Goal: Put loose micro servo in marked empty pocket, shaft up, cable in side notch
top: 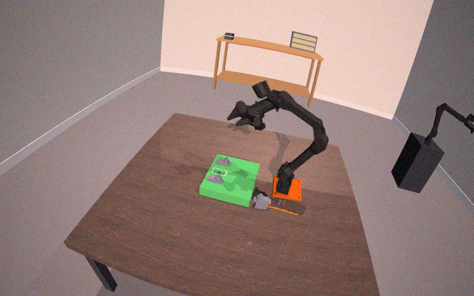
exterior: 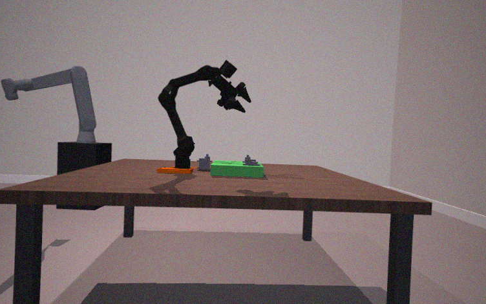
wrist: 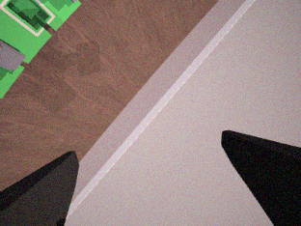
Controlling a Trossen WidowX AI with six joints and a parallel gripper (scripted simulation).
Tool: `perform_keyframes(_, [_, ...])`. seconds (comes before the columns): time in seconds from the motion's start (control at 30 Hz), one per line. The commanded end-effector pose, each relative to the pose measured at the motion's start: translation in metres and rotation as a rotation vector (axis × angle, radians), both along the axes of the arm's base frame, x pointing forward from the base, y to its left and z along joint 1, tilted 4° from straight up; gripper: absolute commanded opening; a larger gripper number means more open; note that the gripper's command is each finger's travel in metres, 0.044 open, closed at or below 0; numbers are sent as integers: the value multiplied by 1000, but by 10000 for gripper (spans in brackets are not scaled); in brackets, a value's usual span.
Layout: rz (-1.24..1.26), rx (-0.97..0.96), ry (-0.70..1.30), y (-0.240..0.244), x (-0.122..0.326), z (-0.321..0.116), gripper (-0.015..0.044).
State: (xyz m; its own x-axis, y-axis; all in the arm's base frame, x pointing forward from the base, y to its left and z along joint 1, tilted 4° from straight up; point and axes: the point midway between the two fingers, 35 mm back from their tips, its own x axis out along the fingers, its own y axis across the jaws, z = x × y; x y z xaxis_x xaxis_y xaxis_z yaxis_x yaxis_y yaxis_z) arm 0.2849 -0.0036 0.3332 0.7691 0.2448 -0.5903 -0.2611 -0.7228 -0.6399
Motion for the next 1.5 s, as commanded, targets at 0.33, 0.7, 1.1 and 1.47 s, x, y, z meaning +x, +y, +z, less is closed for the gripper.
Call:
perform_keyframes(0.33, [293,-43,337,103,-55,-91,440])
perform_keyframes(0.7, [512,-211,550,144,-124,-150,440])
perform_keyframes(1.1, [732,-504,699,147,-202,-203,440])
perform_keyframes(1.47, [757,-546,709,146,-210,-211,440])
